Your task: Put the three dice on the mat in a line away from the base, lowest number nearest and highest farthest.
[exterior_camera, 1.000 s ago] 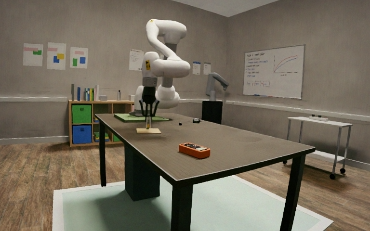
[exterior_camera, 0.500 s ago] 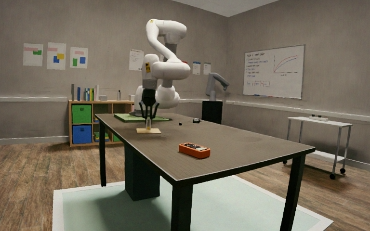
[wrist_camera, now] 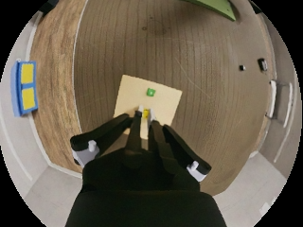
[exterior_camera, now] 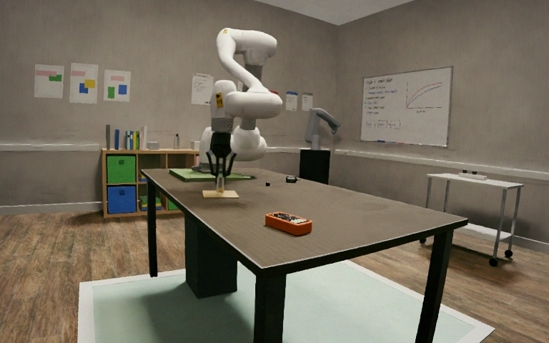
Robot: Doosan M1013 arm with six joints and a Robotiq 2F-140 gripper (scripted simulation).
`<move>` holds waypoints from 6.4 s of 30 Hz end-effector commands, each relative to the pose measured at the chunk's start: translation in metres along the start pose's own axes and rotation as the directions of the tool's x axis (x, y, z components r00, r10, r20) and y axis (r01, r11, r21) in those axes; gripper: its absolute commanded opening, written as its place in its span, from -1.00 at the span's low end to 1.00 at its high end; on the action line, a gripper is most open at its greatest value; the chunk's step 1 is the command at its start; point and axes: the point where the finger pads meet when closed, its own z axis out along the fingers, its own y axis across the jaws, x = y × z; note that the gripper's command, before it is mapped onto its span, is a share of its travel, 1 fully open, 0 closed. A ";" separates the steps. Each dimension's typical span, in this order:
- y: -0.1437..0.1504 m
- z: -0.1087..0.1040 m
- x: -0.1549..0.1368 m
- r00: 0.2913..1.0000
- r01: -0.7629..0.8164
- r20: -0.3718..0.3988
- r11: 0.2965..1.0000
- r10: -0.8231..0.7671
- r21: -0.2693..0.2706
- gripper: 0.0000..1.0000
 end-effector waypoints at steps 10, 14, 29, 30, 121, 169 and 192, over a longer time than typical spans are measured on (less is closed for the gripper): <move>0.000 -0.001 0.000 1.000 0.000 0.001 1.000 0.000 0.000 -0.68; 0.000 -0.001 0.000 1.000 0.000 0.001 1.000 0.000 0.000 -0.68; 0.000 0.003 0.000 1.000 0.000 0.001 1.000 0.000 0.000 -0.68; 0.000 0.003 0.000 1.000 0.000 0.001 1.000 0.000 0.000 -0.68; 0.000 -0.065 0.000 1.000 0.000 0.001 1.000 0.000 0.000 -0.47; 0.035 -0.085 0.016 0.939 0.344 0.001 0.939 -0.344 0.000 1.00; 0.110 -0.082 0.061 0.393 0.919 0.000 0.393 -0.919 0.001 1.00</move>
